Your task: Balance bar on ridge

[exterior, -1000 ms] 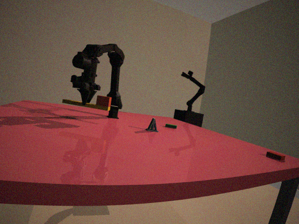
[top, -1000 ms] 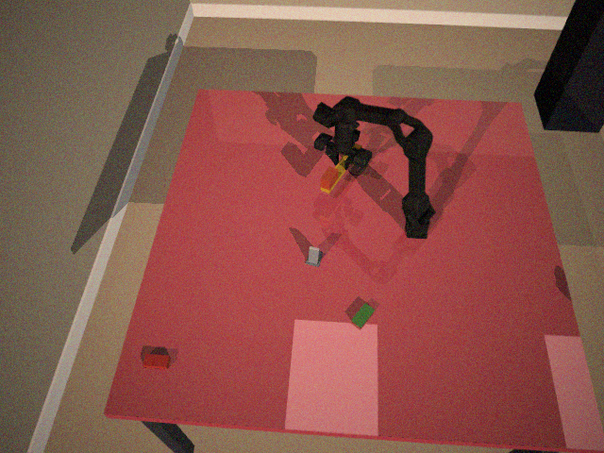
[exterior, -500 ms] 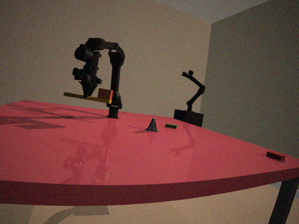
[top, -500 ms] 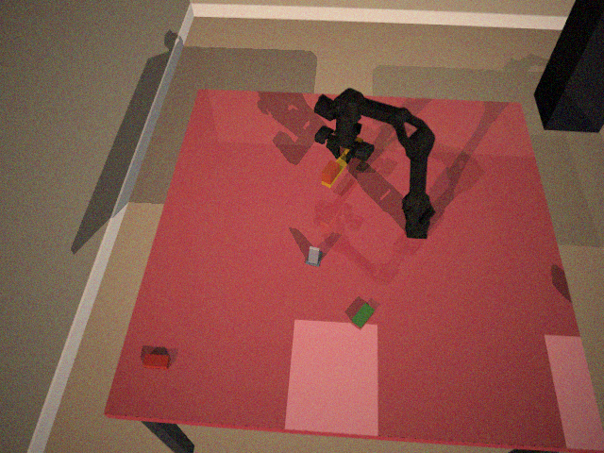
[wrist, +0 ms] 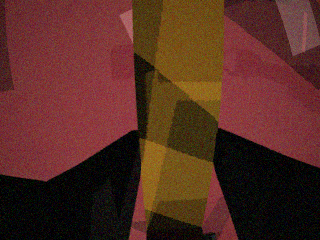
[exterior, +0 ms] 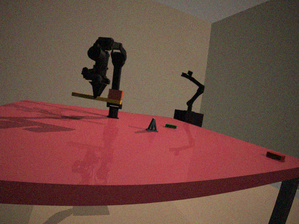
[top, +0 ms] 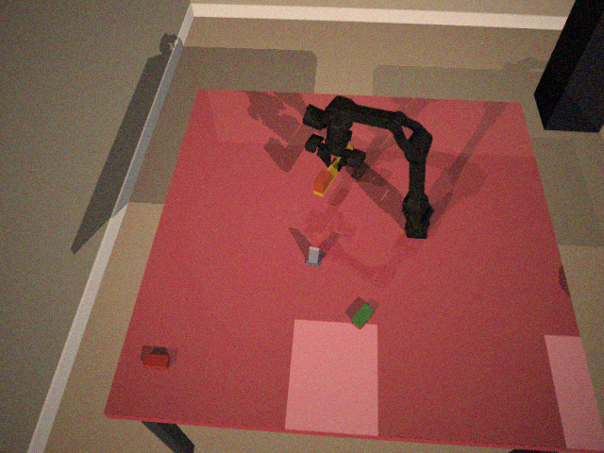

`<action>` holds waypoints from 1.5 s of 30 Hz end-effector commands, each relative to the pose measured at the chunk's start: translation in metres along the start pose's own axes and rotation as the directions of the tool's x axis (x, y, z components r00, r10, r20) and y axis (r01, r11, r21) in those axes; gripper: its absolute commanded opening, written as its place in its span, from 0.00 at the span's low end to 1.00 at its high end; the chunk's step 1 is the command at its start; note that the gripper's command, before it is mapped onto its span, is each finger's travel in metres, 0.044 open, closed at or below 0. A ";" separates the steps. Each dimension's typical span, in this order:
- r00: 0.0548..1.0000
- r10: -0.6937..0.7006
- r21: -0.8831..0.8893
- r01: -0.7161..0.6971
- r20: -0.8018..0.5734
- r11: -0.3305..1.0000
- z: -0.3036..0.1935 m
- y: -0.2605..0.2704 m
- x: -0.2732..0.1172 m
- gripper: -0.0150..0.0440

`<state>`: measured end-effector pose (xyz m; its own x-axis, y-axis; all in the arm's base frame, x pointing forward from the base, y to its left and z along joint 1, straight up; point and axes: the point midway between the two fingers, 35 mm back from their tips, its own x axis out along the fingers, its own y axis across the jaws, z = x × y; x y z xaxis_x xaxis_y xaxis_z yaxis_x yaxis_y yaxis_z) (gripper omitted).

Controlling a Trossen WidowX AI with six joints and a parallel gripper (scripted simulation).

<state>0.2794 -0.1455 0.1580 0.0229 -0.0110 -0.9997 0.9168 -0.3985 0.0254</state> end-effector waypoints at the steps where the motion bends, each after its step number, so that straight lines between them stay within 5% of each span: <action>1: 1.000 0.003 -0.011 -0.003 0.000 1.000 -0.017 0.002 -0.001 0.25; 45: 1.000 0.000 -0.161 -0.002 -0.015 0.987 -0.183 -0.029 -0.005 0.25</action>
<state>0.3242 0.0203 0.1604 0.0260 0.0024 -0.9997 0.9671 -0.2532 0.0245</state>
